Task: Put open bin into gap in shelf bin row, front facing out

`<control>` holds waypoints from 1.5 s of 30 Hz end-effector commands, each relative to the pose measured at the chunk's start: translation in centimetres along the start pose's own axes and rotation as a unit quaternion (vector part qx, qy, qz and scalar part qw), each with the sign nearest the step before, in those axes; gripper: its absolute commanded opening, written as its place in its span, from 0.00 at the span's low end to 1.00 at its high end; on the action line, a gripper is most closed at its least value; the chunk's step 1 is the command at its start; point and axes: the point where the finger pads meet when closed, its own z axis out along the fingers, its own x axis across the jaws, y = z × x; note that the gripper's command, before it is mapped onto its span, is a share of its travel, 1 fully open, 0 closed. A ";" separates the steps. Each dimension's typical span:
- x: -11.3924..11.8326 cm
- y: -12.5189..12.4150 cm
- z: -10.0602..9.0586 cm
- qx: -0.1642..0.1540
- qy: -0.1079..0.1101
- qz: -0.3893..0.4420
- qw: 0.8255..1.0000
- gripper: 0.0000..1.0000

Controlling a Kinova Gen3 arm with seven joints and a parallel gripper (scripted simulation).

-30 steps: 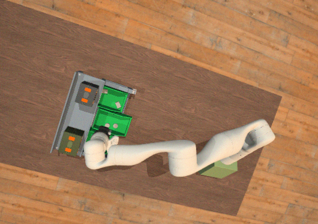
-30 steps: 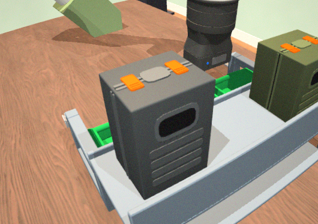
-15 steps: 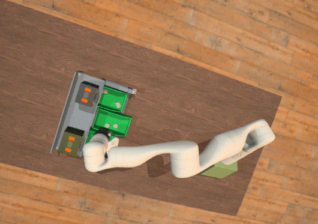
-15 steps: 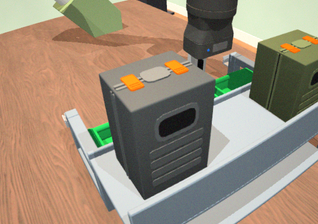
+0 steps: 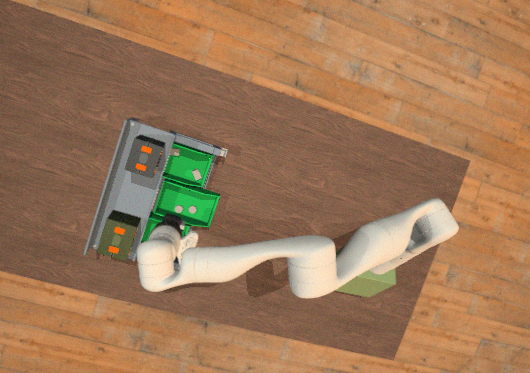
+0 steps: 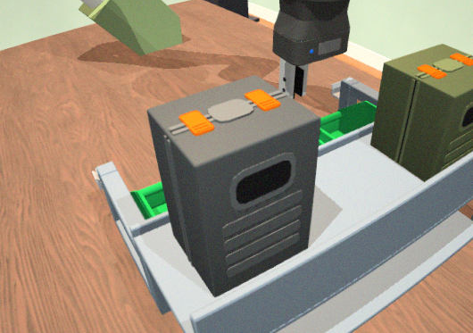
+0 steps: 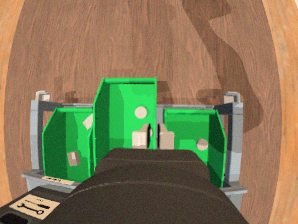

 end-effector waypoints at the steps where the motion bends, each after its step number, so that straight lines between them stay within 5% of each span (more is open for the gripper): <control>1: 0.1 0.1 -0.6 -0.003 0.001 0.000 1.000 0.32; 45: 0.1 -0.1 -3.7 -0.003 0.001 0.000 1.000 0.32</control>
